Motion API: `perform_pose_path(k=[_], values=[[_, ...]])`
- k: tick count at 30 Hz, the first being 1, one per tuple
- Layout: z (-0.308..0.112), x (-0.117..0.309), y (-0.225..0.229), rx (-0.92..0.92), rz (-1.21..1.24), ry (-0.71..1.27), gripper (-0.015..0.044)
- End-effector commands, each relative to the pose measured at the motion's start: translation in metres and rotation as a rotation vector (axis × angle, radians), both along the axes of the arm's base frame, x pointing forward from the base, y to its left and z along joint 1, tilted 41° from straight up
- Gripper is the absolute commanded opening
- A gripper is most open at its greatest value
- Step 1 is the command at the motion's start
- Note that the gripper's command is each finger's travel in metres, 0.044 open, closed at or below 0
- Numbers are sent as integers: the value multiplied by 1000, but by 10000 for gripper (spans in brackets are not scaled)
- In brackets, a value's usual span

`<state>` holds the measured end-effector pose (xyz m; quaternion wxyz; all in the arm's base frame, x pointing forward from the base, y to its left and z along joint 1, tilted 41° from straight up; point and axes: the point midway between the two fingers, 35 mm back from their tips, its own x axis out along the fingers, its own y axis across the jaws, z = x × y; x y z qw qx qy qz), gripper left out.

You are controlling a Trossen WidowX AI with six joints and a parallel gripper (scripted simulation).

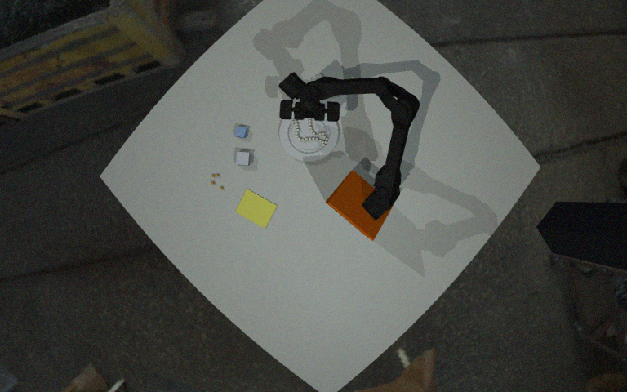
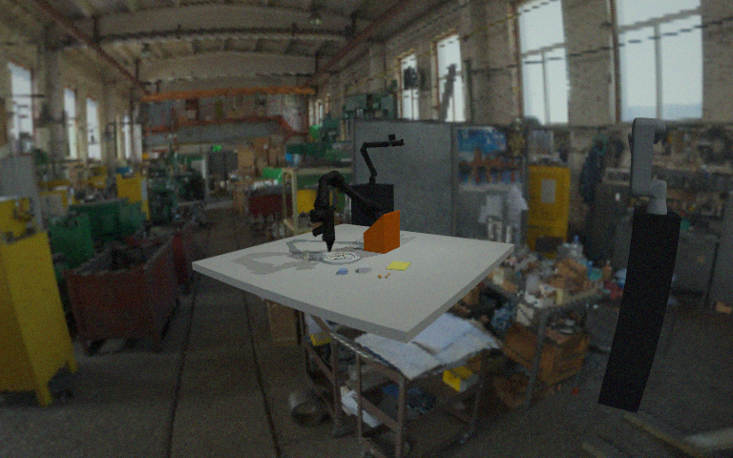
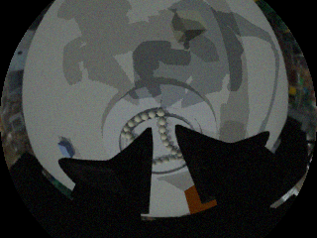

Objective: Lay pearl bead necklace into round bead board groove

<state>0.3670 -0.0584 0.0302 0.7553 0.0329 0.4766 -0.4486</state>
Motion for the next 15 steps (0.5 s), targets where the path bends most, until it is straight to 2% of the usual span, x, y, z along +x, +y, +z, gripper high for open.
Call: perform_pose_path(k=[1, 15], values=[[-5, 0, -4, -1, 3, 7, 120], [-22, 2, -19, -5, 2, 11, 120]])
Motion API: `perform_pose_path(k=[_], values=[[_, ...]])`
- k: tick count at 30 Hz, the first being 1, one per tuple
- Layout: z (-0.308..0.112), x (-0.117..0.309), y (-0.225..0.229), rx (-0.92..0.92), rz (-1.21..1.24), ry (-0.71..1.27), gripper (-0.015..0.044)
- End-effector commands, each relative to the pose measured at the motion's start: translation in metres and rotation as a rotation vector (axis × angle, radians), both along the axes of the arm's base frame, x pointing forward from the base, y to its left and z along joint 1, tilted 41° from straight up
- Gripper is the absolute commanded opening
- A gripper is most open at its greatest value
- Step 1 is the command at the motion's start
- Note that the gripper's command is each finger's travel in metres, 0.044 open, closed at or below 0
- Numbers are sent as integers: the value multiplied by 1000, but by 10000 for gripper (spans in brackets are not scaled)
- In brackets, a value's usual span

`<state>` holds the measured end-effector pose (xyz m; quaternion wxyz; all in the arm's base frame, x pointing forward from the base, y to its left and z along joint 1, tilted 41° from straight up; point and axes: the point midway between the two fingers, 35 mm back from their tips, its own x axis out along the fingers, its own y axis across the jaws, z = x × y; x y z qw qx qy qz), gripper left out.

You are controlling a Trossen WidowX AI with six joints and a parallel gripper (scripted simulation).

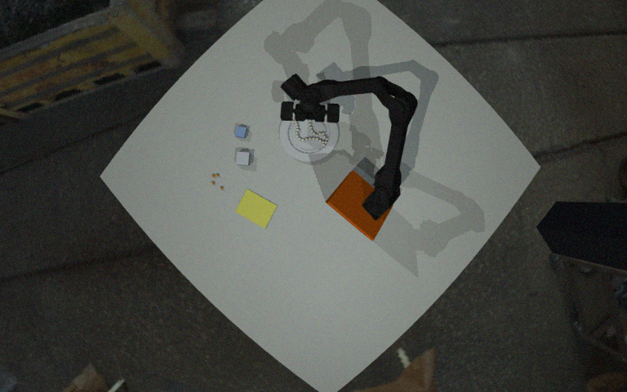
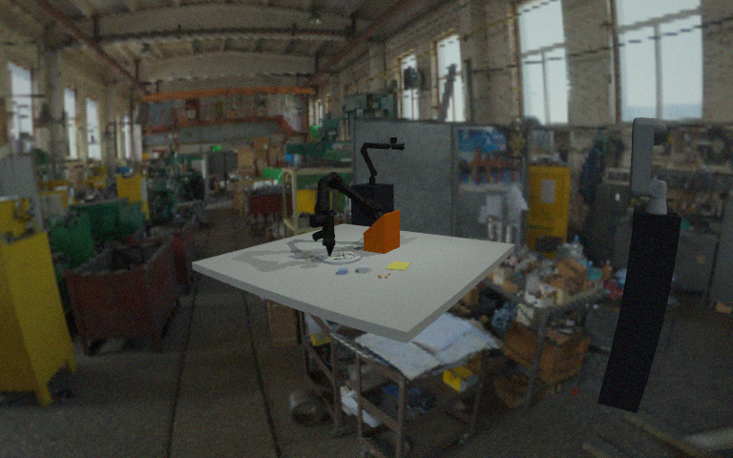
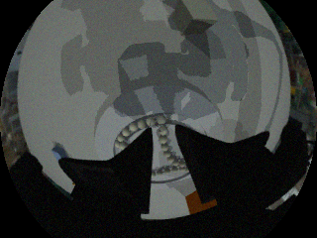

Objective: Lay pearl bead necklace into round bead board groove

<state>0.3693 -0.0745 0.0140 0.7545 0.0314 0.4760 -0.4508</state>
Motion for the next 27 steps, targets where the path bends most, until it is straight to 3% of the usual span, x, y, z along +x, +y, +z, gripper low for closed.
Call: perform_pose_path(k=[1, 4, 9, 27], values=[[-6, 0, -3, 0, 4, 10, 120], [-6, 0, -3, 0, 4, 10, 120], [-3, 0, -2, -1, -1, 4, 0], [-3, 0, -2, -1, -1, 4, 0]])
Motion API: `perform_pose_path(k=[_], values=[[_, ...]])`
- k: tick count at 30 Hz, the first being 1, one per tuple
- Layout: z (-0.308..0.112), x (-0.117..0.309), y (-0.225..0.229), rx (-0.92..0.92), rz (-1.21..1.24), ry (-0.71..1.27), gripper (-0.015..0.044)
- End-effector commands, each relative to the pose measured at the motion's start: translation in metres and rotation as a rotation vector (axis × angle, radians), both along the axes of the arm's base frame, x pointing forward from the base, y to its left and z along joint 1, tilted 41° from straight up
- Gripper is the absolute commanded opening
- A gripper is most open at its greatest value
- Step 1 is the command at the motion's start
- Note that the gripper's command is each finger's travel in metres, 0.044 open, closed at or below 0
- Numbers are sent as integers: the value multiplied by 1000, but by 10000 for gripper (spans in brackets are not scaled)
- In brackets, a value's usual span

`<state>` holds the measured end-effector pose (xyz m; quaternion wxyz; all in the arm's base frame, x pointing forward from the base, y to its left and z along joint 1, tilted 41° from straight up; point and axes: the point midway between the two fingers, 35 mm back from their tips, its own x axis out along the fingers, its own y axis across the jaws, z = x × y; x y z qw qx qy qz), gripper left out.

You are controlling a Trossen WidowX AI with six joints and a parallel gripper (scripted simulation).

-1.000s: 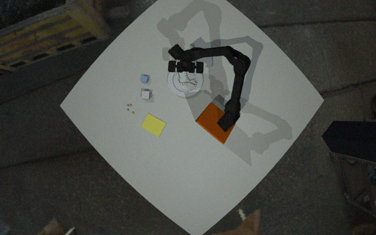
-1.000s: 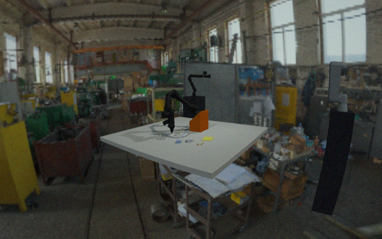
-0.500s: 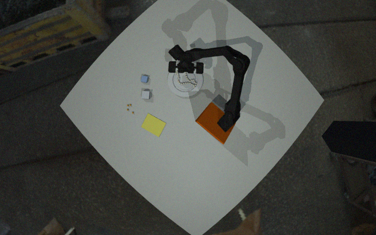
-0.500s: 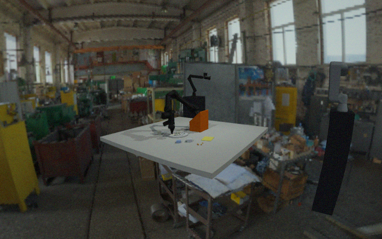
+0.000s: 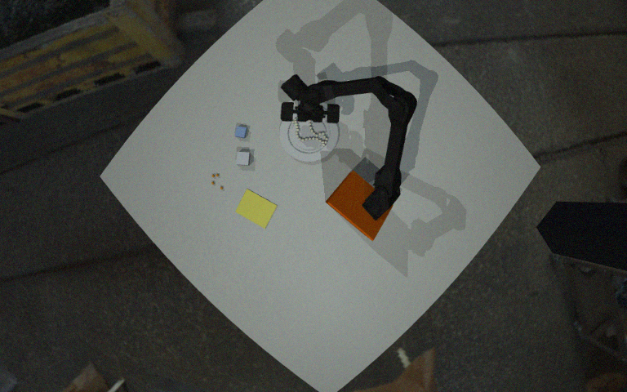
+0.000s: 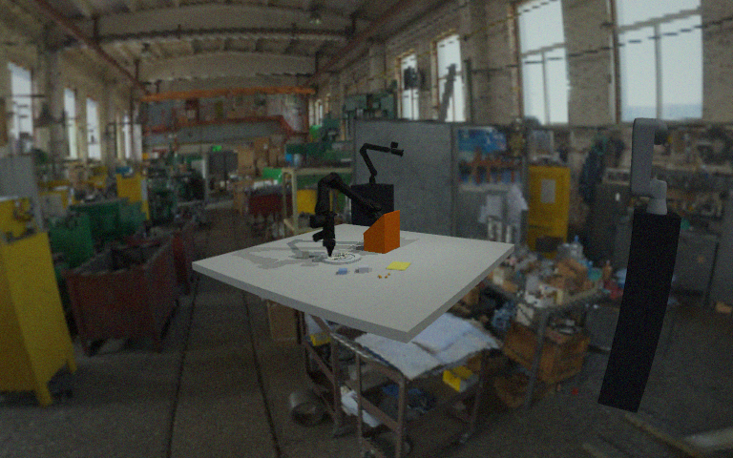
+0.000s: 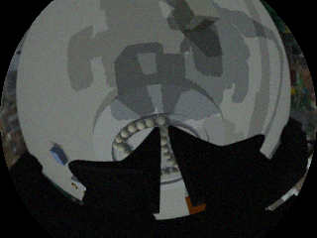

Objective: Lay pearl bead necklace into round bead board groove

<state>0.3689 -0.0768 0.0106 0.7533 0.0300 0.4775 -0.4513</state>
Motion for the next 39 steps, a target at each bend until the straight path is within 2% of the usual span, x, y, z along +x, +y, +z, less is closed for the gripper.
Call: perform_pose_path(k=[1, 30, 39], values=[[0, 0, 0, 0, 0, -1, 0], [4, -1, 5, 1, 5, 5, 0], [14, -2, -7, 1, 5, 5, 0]])
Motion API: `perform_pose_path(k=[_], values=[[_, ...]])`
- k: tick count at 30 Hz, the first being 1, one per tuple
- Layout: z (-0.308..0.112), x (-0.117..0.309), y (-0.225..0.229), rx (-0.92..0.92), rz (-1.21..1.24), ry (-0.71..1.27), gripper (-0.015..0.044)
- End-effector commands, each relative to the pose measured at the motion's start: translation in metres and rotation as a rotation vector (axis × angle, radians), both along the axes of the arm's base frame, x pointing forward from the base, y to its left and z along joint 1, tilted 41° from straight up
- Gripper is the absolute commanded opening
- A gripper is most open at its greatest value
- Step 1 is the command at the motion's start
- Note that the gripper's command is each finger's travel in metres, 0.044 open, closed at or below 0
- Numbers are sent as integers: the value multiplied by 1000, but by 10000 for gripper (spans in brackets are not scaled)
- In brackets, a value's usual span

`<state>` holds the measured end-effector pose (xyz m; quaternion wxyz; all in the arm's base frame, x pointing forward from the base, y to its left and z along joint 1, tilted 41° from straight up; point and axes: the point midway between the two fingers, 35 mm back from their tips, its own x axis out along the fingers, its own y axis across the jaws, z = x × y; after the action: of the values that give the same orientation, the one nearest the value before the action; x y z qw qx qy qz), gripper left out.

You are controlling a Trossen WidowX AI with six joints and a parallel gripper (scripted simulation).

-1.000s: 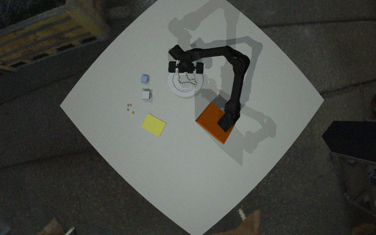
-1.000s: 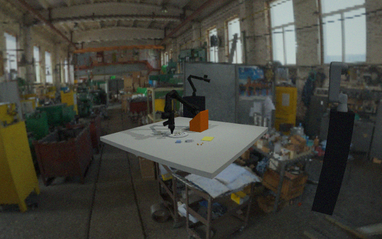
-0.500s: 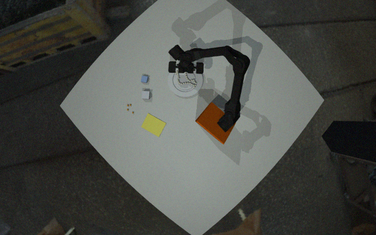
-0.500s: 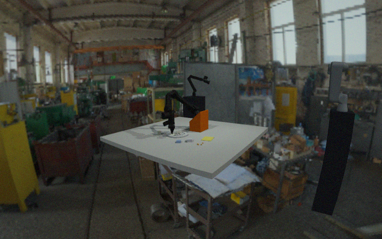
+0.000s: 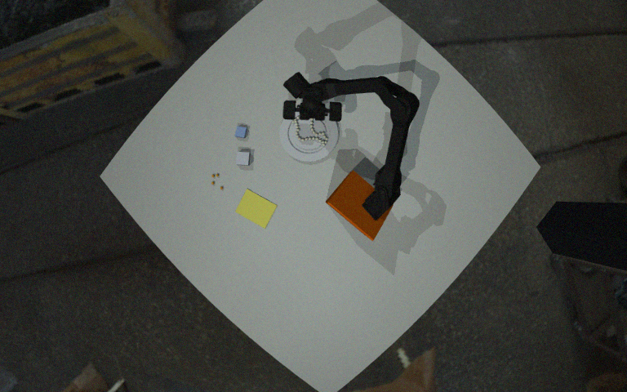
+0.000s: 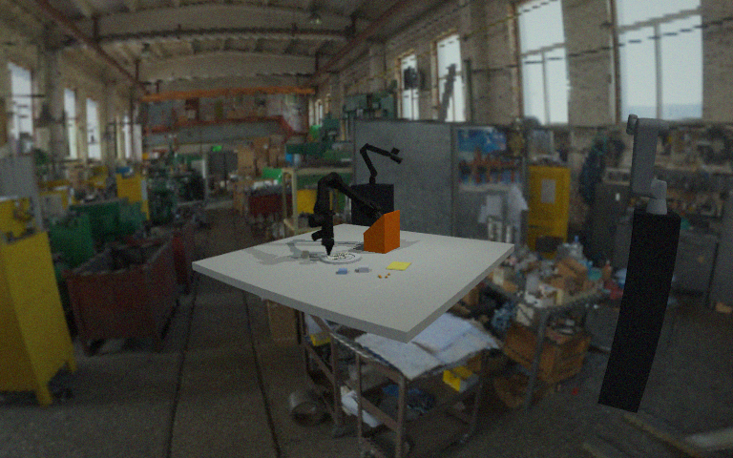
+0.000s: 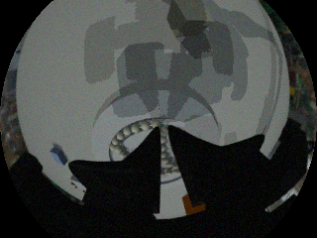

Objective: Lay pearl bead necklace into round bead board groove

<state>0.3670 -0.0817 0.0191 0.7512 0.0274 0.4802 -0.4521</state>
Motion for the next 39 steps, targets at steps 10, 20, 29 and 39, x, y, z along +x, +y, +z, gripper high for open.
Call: perform_pose_path(k=[10, 20, 29, 39], values=[[0, 1, -7, 2, 5, -4, 0], [2, 1, -5, 0, 1, -7, 236], [4, 0, -4, 1, 4, -2, 440], [5, -1, -3, 3, 5, -3, 440]])
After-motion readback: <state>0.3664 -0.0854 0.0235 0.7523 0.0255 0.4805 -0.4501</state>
